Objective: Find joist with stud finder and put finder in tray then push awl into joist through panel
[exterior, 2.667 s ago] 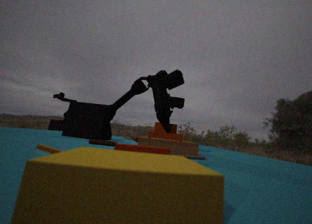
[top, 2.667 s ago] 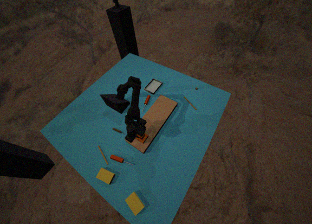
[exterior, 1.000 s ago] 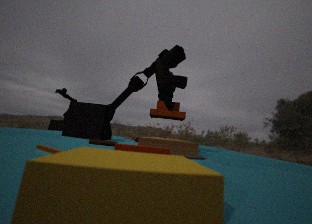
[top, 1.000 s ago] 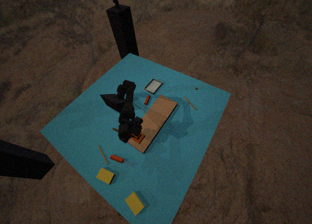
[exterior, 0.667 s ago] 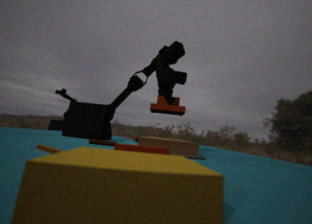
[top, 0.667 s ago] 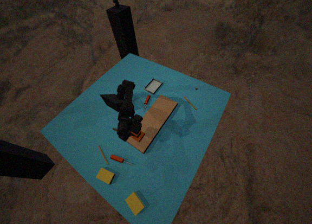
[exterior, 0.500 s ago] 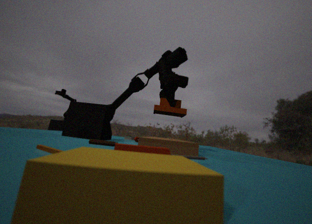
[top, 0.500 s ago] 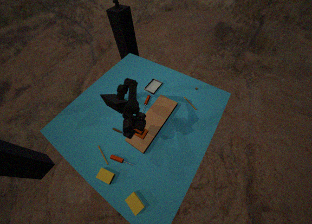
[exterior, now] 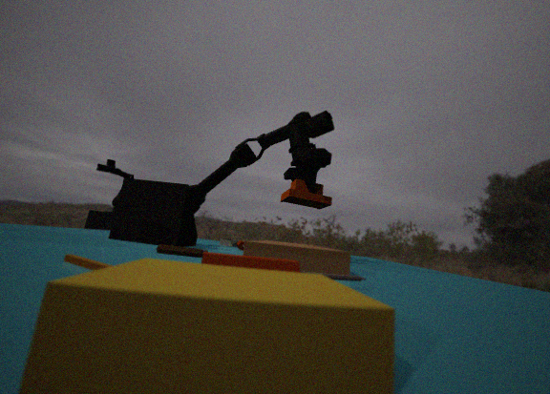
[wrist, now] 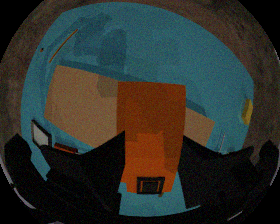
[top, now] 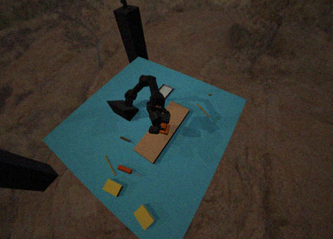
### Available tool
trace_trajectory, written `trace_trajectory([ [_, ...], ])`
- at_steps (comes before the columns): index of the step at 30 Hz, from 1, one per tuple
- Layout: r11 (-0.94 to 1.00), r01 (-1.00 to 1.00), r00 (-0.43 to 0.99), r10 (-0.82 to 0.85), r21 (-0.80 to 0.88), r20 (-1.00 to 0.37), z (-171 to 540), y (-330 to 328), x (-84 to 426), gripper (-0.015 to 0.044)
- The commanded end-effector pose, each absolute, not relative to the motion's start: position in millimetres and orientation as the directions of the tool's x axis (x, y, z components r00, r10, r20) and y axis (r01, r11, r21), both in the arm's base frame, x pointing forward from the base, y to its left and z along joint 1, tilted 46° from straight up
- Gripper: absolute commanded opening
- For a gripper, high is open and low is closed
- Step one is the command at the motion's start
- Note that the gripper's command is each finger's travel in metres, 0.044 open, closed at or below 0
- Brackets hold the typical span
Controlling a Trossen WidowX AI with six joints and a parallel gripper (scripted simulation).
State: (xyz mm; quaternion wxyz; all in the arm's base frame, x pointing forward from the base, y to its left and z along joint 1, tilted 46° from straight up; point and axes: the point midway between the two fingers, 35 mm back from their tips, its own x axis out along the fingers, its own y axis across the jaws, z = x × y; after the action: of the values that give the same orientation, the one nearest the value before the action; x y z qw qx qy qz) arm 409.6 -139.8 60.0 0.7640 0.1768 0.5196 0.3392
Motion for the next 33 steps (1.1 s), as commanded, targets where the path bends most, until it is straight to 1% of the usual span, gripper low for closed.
trace_trajectory([
  [1,0.699,-0.396,0.239,0.705,0.596,-0.668,85.0,-122.8,410.1,0.0000],
  [17,0.607,-0.621,0.212,0.740,0.496,-0.639,161.2,-37.2,393.5,0.0000],
  [33,0.460,-0.806,0.170,0.783,0.373,-0.599,223.1,42.5,346.8,0.0000],
])
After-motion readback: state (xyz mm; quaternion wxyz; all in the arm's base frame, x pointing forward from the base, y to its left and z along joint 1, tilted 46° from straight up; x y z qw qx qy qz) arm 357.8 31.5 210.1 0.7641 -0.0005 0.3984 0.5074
